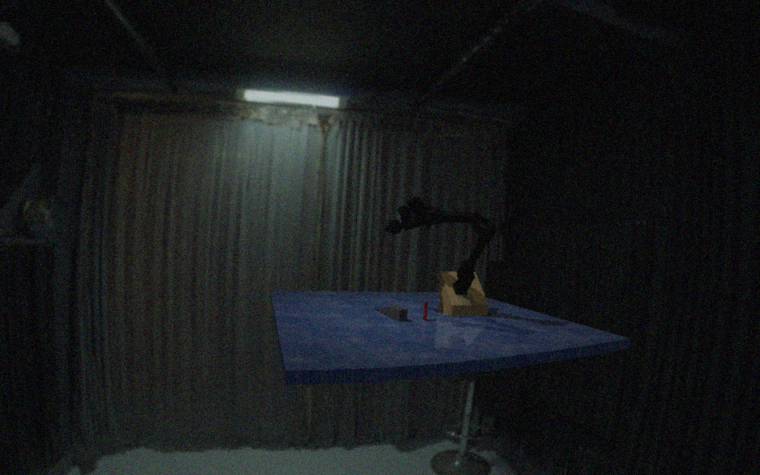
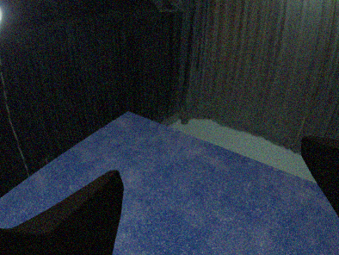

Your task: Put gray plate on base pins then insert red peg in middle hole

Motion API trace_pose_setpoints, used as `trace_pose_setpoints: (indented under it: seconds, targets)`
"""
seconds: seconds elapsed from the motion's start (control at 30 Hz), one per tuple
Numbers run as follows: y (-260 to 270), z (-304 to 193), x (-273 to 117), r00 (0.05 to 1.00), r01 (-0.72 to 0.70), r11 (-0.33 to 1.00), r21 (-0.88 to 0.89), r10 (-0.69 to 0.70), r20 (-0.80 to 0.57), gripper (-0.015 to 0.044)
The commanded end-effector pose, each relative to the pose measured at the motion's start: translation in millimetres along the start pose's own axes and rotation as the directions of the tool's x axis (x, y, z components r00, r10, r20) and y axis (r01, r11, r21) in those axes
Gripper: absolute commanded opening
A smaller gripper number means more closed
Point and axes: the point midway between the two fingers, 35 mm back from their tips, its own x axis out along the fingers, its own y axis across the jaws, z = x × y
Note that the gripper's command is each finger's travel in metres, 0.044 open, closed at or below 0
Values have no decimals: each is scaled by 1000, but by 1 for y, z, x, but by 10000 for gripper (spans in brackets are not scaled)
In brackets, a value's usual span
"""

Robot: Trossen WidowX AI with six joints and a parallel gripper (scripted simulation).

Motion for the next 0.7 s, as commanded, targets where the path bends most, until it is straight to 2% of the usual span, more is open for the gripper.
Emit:
trace_pose_setpoints:
  seconds: [0.0, 0.1, 0.23, 0.37, 0.5, 0.57, 0.67]
  targets:
    - [48, -42, 4, 966, -98, 992, 74, 113, -231, 440]
    - [82, -80, -2, 889, -124, 980, 154, 179, -422, 440]
    - [122, -128, -22, 727, -77, 964, 254, 229, -647, 440]
    - [156, -172, -54, 516, 56, 949, 312, 240, -822, 440]
    - [183, -206, -91, 293, 236, 924, 300, 227, -929, 440]
    - [187, -211, -97, 257, 268, 918, 291, 223, -940, 440]
    - [190, -209, -94, 257, 267, 918, 292, 224, -940, 440]
